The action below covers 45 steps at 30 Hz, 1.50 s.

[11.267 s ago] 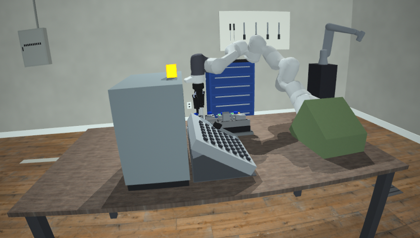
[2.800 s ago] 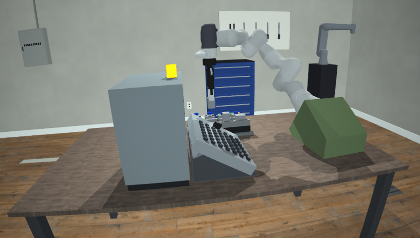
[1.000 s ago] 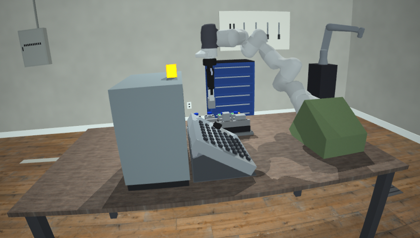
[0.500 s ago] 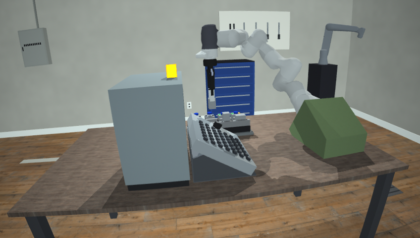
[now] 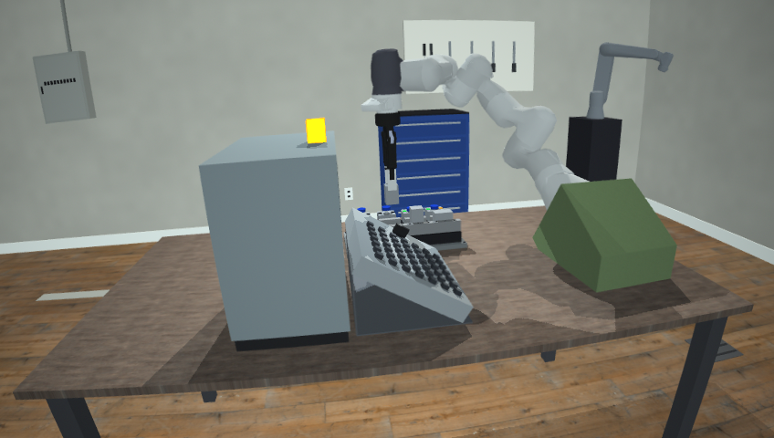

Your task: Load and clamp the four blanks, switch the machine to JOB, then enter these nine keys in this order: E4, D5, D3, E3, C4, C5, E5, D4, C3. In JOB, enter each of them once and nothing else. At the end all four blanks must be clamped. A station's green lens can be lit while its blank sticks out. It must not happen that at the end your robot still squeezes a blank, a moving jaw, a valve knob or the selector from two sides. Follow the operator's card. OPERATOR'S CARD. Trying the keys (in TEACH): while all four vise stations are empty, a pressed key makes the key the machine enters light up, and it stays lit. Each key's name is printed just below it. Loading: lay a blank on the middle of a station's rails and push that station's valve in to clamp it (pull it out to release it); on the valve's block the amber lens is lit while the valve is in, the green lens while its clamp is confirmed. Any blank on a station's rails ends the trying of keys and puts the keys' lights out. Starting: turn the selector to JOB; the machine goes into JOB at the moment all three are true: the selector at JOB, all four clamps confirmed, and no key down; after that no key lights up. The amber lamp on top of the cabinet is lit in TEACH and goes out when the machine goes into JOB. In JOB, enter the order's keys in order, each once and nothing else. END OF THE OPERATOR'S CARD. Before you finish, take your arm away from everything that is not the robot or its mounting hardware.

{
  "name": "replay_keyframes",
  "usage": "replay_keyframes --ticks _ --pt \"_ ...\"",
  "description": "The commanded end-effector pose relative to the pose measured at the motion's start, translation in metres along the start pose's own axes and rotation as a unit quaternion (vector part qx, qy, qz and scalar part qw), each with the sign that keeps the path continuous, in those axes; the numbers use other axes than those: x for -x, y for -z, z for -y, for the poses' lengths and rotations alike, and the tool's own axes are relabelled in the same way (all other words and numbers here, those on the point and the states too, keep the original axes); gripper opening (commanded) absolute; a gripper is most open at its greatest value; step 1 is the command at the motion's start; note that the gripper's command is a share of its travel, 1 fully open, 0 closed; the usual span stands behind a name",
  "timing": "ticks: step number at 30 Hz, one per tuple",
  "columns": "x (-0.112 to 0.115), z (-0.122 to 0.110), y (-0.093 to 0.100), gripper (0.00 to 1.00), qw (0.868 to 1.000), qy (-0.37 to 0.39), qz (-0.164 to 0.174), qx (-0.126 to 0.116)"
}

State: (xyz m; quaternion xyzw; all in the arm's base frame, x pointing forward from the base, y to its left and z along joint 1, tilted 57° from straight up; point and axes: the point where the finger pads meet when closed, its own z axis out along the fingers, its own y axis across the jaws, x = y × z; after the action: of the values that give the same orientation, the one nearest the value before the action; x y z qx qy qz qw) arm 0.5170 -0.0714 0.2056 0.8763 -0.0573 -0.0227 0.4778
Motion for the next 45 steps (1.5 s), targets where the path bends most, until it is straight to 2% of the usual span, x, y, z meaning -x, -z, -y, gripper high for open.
replay_keyframes --ticks 1,23,45 --pt "-0.003 -0.001 -0.003 0.0 1.0 -0.002 -0.005 -0.002" --pt "-0.003 -0.001 -0.036 0.0 1.0 -0.002 -0.005 -0.002" --pt "-0.004 -0.001 -0.058 0.0 1.0 -0.002 -0.005 -0.002"
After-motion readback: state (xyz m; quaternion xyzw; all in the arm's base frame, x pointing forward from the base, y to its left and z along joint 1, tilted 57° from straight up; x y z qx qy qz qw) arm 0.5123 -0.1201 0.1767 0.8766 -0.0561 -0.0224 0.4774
